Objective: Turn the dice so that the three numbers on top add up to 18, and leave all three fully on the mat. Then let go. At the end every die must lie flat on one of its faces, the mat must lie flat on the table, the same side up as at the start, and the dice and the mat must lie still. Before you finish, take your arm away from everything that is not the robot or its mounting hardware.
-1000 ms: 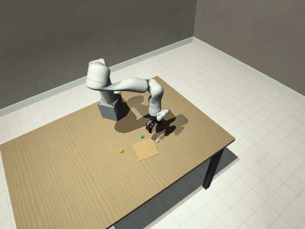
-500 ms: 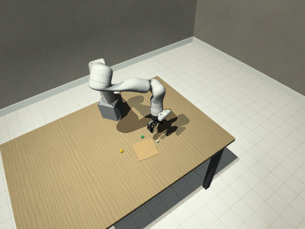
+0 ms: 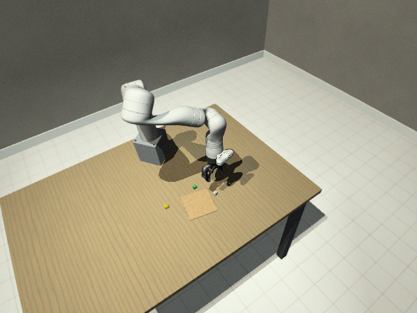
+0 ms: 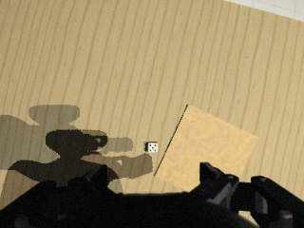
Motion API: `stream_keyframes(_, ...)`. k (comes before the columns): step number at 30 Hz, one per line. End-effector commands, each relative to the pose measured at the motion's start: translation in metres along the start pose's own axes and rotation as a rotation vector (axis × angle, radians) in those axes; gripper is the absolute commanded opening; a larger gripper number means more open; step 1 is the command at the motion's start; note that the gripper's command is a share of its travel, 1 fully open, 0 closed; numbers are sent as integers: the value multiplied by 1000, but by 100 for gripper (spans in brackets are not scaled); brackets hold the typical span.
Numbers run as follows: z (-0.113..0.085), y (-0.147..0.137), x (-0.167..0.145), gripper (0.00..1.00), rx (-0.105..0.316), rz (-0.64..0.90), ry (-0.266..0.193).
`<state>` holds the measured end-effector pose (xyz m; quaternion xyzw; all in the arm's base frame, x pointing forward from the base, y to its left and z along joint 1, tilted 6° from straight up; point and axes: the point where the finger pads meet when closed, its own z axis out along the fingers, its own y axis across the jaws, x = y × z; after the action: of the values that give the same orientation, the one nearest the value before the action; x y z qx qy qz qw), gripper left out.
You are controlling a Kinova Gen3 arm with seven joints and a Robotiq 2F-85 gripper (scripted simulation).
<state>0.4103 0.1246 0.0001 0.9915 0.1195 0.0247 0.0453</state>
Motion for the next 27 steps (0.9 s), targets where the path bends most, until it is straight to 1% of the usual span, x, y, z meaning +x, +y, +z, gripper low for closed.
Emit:
stream_keyframes(1,0,0,0,100,0,-14,1)
stream_keyframes(3,0,0,0,100,0,-14,1)
stream_keyframes(8,2,0,0,100,0,-77,0)
stream_keyframes(13,6,0,0,100,-1,-182,-1)
stream_keyframes(18,11,0,0,100,-1,-325,-2)
stream_keyframes(20,11,0,0,100,-1,-325,-2)
stream_keyframes(27,20,0,0,100,-2,-574,-4)
